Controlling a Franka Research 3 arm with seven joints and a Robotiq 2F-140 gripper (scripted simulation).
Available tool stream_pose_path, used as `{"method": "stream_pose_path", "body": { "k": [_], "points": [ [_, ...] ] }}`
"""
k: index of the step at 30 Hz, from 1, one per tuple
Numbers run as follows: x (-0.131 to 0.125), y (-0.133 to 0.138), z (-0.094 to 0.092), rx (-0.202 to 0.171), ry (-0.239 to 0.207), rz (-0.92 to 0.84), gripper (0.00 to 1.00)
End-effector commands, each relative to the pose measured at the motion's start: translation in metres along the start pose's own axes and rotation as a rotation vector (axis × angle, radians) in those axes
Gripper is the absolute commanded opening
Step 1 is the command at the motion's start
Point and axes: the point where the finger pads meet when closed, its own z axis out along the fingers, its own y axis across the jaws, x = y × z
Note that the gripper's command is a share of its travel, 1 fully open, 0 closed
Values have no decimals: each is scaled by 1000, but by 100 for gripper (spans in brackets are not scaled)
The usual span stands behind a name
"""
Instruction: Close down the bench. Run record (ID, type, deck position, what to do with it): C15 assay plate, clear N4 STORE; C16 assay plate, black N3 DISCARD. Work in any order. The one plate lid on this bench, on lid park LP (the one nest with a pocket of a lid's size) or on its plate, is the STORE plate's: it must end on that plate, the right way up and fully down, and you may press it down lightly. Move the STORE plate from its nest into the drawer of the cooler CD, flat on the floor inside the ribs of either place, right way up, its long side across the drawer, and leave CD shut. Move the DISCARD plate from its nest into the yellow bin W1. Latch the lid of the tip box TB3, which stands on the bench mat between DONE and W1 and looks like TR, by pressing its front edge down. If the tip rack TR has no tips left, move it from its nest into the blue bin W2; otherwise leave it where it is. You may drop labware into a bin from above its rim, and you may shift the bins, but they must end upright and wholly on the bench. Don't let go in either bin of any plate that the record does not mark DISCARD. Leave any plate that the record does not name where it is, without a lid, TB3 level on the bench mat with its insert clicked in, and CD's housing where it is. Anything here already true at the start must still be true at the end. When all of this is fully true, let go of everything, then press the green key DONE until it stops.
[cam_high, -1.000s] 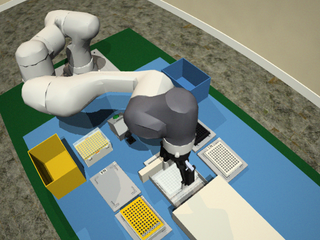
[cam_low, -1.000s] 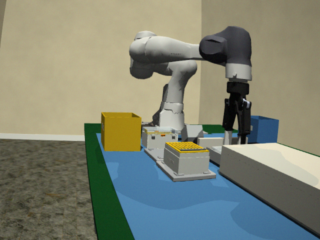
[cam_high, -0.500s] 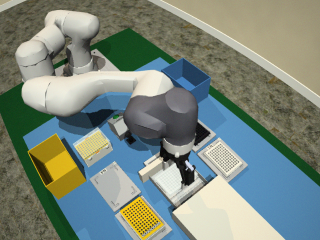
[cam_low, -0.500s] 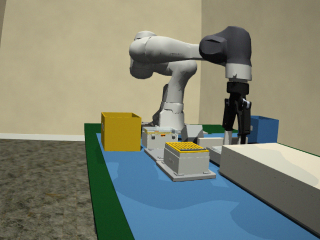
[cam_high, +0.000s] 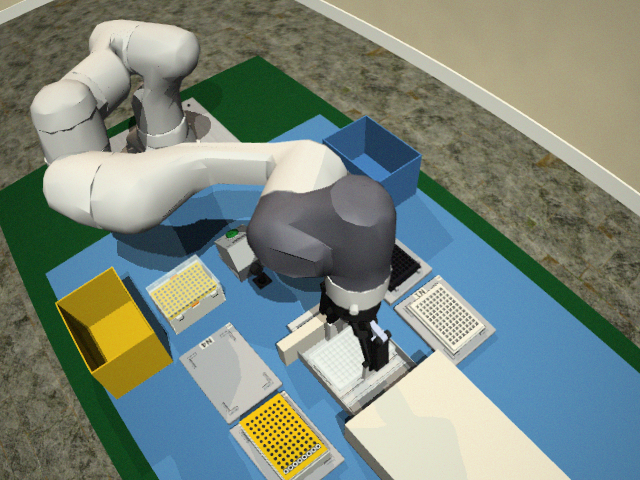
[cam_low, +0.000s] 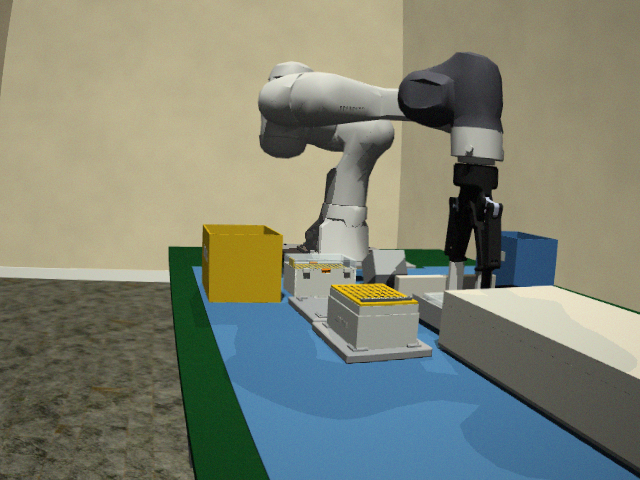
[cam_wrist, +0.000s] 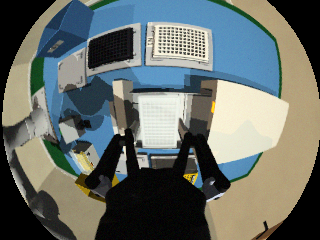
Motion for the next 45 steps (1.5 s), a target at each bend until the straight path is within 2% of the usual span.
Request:
{"method": "stream_pose_path", "body": {
  "k": [1,45],
  "points": [
    [-1,1,0,-4,-1,5,0],
    [-1,1,6,-4,-1,5,0]
  ]
}}
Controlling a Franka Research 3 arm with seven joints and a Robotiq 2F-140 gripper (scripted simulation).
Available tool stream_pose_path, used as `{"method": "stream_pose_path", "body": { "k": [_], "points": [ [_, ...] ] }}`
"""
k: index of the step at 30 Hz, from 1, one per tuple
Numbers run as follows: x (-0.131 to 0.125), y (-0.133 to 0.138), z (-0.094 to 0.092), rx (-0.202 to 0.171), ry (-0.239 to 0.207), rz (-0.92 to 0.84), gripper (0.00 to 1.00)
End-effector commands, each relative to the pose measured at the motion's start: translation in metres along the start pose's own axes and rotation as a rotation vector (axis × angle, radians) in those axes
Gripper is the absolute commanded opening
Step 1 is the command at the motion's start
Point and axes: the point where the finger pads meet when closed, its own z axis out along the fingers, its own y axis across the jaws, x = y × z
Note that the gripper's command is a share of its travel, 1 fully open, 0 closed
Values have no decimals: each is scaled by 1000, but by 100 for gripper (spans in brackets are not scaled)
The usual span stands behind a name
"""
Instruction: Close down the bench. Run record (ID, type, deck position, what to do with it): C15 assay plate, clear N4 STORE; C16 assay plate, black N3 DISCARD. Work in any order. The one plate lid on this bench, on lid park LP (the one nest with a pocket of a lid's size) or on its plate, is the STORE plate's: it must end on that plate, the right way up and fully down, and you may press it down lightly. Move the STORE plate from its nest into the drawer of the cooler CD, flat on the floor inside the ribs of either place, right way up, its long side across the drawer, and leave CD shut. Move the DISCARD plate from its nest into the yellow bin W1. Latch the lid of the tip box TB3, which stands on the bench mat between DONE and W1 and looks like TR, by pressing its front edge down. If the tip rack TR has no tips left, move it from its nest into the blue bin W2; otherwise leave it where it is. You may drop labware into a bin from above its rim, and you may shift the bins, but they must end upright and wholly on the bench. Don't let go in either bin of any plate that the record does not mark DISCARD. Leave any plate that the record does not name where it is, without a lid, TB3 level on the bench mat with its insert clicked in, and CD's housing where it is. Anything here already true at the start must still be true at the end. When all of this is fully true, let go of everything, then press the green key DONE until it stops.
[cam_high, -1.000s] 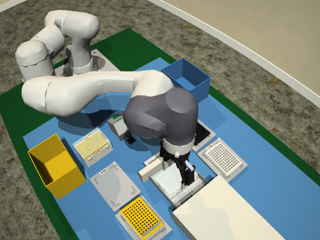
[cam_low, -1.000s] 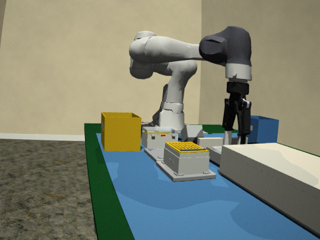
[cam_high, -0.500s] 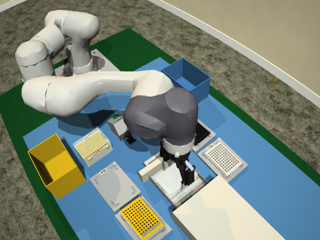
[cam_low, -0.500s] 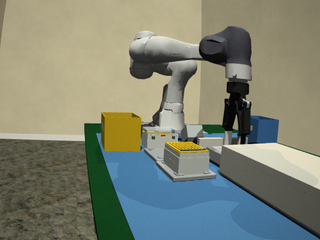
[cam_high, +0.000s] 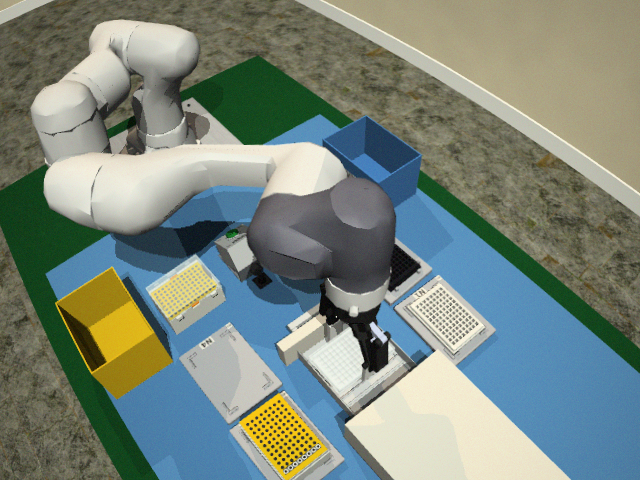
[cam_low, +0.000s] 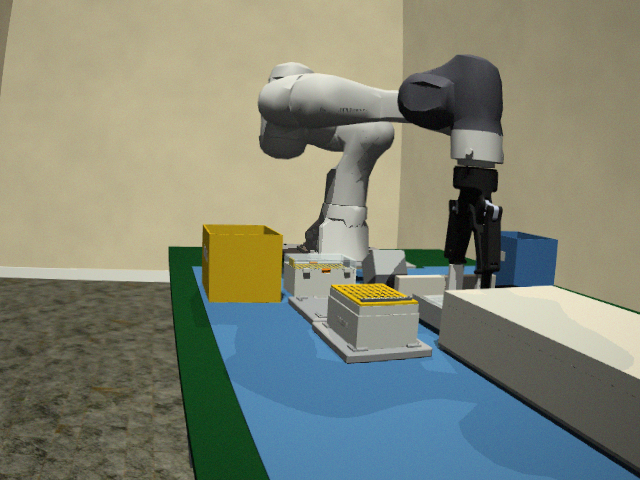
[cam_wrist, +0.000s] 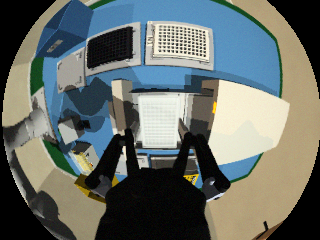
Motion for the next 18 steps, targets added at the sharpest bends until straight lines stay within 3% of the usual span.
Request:
{"method": "stream_pose_path", "body": {
  "k": [1,18],
  "points": [
    [0,1,1,-5,0,5,0],
    [0,1,6,-5,0,5,0]
  ]
}}
